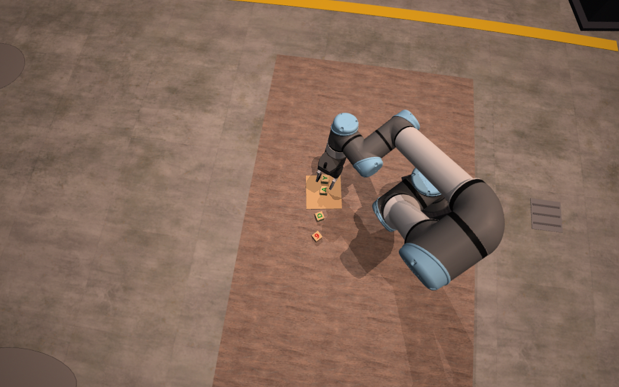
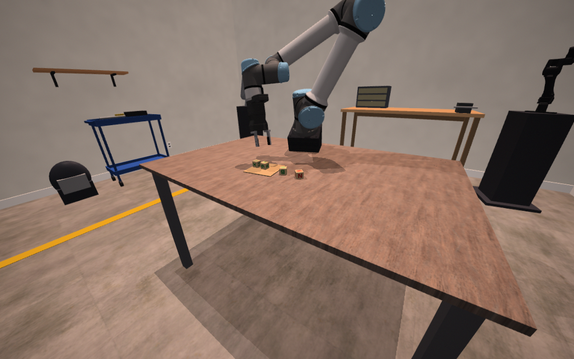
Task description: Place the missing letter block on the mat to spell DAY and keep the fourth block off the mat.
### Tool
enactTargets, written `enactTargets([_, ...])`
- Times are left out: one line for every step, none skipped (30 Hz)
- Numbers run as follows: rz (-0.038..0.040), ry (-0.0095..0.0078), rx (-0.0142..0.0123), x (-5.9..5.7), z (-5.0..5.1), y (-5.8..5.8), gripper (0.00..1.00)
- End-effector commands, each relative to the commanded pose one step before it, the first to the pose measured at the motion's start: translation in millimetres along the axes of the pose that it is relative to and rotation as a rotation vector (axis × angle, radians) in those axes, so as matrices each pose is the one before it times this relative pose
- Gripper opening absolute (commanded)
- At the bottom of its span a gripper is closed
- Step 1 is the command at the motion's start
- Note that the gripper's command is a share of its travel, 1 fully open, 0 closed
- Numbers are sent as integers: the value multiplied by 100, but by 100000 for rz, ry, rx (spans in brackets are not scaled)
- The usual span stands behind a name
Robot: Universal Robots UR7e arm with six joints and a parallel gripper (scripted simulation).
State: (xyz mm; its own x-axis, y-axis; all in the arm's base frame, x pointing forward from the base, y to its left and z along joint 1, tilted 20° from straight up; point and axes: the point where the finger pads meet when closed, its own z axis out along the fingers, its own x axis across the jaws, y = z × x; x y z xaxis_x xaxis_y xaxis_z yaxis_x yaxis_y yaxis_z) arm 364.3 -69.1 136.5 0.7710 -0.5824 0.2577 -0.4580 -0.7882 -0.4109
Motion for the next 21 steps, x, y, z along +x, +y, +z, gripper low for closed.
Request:
enactTargets([-9788, -1584, -2524, -328, -13, -897, 100])
enactTargets([-4728, -782, -1014, -162, 3, -537, 100])
enactTargets([-2211, -350, -467, -63, -4, -254, 100])
enactTargets([-1586, -245, -333, -40, -5, -183, 100])
enactTargets([-1592, -241, -332, -37, -6, -184, 100])
enactTargets([-1722, -255, -357, -37, -9, -200, 100])
enactTargets([-1768, -255, -364, -34, -11, -206, 100])
enactTargets([-1827, -257, -374, -31, -13, -213, 100])
enactTargets([-1870, -256, -380, -27, -16, -219, 100])
enactTargets([-1820, -243, -368, -22, -18, -213, 100])
enactTargets([-1866, -242, -376, -18, -20, -219, 100])
enactTargets([-1817, -229, -364, -13, -22, -214, 100])
enactTargets([-1841, -225, -367, -9, -25, -217, 100])
enactTargets([-1824, -216, -362, -5, -27, -215, 100])
enactTargets([-1831, -210, -362, 0, -29, -216, 100])
enactTargets([-1817, -201, -357, 4, -31, -214, 100])
enactTargets([0, 0, 0, 0, 0, 0, 100])
enactTargets([0, 0, 0, 0, 0, 0, 100])
enactTargets([-4626, -478, -906, 23, -88, -547, 100])
enactTargets([-2447, -233, -478, 27, -54, -289, 100])
enactTargets([-1500, -141, -289, 20, -34, -177, 100])
